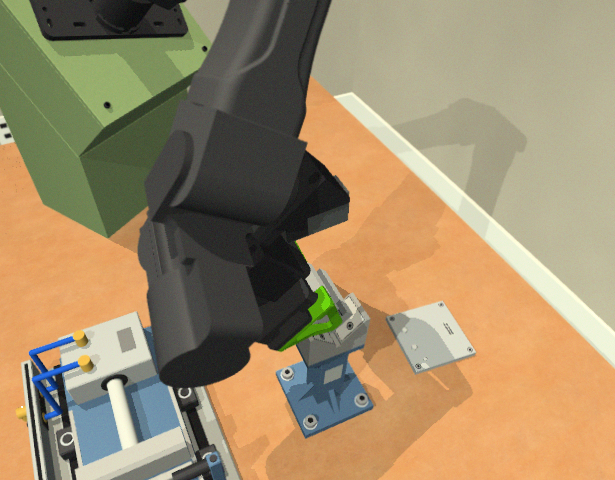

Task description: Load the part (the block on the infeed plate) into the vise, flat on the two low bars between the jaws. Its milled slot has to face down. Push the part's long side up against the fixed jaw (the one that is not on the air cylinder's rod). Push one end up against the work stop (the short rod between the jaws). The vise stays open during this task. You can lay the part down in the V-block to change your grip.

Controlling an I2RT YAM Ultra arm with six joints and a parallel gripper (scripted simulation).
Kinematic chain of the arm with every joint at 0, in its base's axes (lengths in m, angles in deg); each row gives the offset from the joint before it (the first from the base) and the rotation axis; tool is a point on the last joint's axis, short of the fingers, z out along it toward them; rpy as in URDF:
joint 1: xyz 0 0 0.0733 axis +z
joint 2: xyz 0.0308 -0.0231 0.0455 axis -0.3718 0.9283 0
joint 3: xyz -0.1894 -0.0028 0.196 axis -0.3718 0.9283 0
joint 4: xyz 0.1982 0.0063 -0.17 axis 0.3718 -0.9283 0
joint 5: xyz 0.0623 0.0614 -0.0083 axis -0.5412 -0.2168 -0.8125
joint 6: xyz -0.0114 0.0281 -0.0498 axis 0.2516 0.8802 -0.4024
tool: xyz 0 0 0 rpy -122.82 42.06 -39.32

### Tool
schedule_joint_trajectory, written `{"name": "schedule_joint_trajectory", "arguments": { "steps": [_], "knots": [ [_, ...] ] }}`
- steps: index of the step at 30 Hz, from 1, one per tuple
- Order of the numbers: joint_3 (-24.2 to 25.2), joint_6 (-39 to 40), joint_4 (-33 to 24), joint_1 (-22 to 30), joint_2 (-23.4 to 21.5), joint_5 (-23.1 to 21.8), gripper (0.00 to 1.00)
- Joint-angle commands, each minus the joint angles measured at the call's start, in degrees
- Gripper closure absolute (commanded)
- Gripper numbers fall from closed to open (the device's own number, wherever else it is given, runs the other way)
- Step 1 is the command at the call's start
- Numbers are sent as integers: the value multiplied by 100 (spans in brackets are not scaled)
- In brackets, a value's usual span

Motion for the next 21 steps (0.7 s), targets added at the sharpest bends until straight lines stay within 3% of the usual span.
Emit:
{"name": "schedule_joint_trajectory", "arguments": {
  "steps": [1,21],
  "knots": [
    [2,96,130,-130,-197,-121,100],
    [361,712,424,152,-773,983,100]
  ]
}}
